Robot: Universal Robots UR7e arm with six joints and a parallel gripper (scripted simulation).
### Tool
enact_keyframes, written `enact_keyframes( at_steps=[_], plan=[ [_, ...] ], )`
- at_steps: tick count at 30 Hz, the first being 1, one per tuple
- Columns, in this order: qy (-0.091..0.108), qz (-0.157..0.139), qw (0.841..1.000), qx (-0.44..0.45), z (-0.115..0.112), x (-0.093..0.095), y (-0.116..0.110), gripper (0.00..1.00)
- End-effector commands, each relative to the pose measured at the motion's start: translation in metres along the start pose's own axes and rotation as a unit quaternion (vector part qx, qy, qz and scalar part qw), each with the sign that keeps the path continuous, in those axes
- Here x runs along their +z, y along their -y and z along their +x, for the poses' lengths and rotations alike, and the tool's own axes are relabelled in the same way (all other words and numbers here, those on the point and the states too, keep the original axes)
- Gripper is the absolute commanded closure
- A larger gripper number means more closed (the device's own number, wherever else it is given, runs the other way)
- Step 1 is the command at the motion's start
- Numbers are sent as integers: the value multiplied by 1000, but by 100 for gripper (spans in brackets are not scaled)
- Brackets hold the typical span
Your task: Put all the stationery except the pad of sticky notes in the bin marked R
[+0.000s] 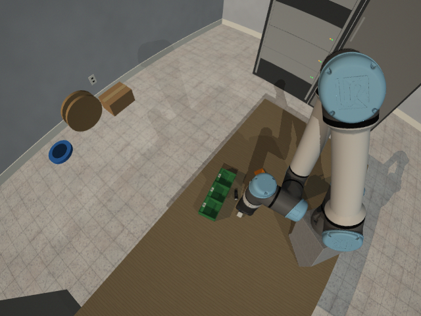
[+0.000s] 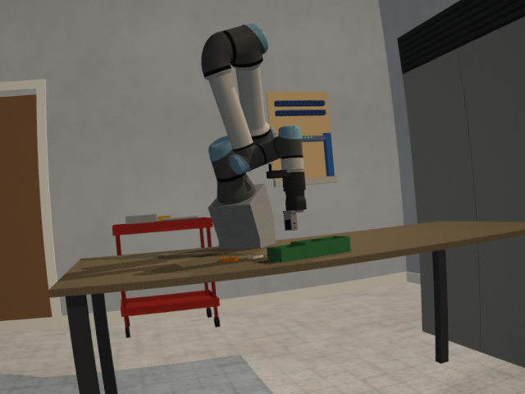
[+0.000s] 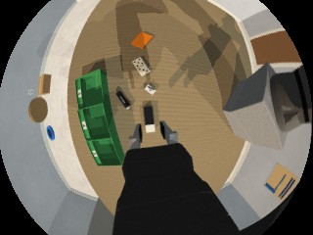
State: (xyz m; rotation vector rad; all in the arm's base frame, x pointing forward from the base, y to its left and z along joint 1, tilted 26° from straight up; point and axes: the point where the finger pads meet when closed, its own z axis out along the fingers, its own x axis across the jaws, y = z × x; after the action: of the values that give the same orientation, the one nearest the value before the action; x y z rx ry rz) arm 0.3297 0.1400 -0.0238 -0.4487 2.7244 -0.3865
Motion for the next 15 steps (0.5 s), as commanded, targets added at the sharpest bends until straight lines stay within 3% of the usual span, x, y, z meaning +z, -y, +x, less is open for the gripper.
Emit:
enact_keyframes(
  at_steps=[1, 15],
  plan=[
    [0, 0, 1000, 0, 0, 0, 0, 25],
    [0, 0, 1000, 0, 0, 48, 0, 25]
  ],
)
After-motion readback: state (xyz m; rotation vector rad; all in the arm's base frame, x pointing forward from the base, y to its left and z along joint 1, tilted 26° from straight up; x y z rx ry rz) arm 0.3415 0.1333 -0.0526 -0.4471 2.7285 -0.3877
